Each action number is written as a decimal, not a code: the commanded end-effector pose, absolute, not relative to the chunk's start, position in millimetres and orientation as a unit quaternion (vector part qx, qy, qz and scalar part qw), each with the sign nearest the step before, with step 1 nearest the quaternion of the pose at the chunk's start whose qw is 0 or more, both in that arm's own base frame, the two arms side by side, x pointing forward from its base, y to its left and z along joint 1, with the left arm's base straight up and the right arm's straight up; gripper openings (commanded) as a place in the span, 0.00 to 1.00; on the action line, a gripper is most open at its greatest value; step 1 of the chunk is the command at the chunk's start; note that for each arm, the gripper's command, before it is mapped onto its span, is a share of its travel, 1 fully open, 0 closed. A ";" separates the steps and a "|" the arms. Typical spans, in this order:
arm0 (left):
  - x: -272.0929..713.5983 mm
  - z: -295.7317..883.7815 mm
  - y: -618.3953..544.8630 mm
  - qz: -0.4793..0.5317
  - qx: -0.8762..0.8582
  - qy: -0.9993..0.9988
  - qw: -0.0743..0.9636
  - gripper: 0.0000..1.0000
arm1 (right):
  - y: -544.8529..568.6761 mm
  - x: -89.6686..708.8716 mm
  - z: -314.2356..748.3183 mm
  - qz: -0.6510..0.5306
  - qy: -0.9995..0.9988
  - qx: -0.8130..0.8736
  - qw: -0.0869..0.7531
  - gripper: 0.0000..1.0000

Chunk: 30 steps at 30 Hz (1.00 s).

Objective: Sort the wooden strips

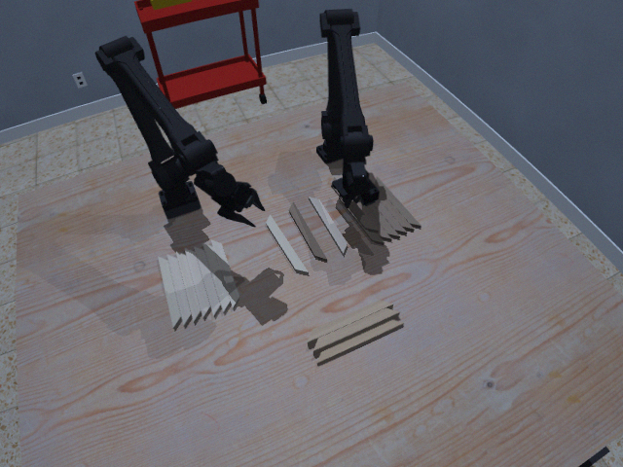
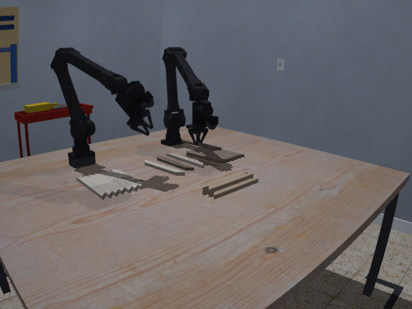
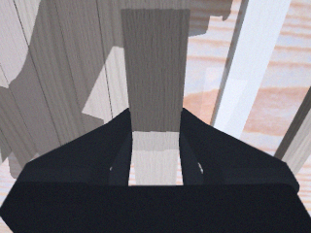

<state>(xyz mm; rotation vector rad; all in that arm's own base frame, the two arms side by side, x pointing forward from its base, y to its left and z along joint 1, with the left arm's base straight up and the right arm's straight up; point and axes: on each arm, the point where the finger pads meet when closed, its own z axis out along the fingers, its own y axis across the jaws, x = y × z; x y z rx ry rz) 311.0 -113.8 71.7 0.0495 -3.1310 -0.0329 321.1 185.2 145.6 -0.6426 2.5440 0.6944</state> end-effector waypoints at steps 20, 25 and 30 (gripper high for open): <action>324.9 55.7 -58.1 -0.001 0.019 -1.000 -0.009 0.22 | 270.5 315.9 0.6 0.011 0.999 -0.036 0.008 0.52; 324.9 55.7 -58.1 -0.001 0.019 -1.000 -0.009 0.22 | 264.4 308.1 -13.8 -0.001 0.999 -0.049 0.001 0.52; 322.3 51.7 -59.6 -0.001 0.014 -1.000 -0.002 0.22 | 262.0 312.3 -15.0 0.003 0.999 -0.043 0.006 0.48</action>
